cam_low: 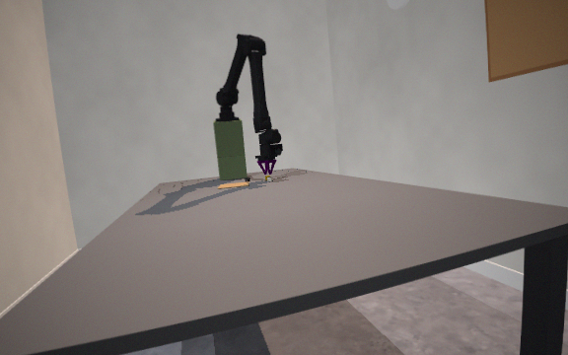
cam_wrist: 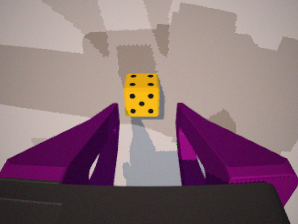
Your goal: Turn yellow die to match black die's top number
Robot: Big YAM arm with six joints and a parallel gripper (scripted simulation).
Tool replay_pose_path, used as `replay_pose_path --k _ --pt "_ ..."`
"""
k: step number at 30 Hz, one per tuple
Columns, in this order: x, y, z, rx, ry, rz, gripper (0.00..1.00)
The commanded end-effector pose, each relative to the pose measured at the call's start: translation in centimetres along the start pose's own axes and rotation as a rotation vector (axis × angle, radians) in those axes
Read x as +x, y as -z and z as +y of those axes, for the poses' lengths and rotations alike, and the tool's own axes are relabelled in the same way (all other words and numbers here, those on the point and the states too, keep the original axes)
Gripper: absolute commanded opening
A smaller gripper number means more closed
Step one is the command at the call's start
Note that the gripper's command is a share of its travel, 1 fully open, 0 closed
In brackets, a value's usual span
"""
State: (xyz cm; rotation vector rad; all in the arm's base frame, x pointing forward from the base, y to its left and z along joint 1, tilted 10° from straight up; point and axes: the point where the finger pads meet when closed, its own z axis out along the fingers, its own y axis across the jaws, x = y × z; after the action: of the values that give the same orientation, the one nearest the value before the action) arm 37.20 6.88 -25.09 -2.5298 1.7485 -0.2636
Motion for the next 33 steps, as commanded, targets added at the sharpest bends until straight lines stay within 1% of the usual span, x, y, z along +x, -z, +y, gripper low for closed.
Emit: replay_pose_path --k 1,6,9,13,14,16,25,30,31,33 --pt "0.1 0.1 0.4 0.001 0.004 -0.005 0.34" --pt "0.1 -0.4 0.6 -0.005 0.004 -0.006 0.34" --pt "0.2 -0.7 0.0 0.005 0.003 -0.004 0.34" --pt "0.2 -0.9 0.0 0.007 0.004 -0.004 0.34" --pt "0.1 -1.0 0.2 -0.004 0.005 -0.006 0.34" --pt "0.2 -1.3 0.0 0.007 0.003 -0.004 0.34" --pt "0.2 -2.6 0.1 0.004 0.003 -0.004 0.34" --pt "0.2 -2.8 0.0 0.006 0.004 -0.004 0.34" --pt "0.4 -1.8 -1.6 0.039 0.003 0.000 0.34" --pt "0.3 -2.1 -1.3 0.032 0.003 -0.001 0.34"
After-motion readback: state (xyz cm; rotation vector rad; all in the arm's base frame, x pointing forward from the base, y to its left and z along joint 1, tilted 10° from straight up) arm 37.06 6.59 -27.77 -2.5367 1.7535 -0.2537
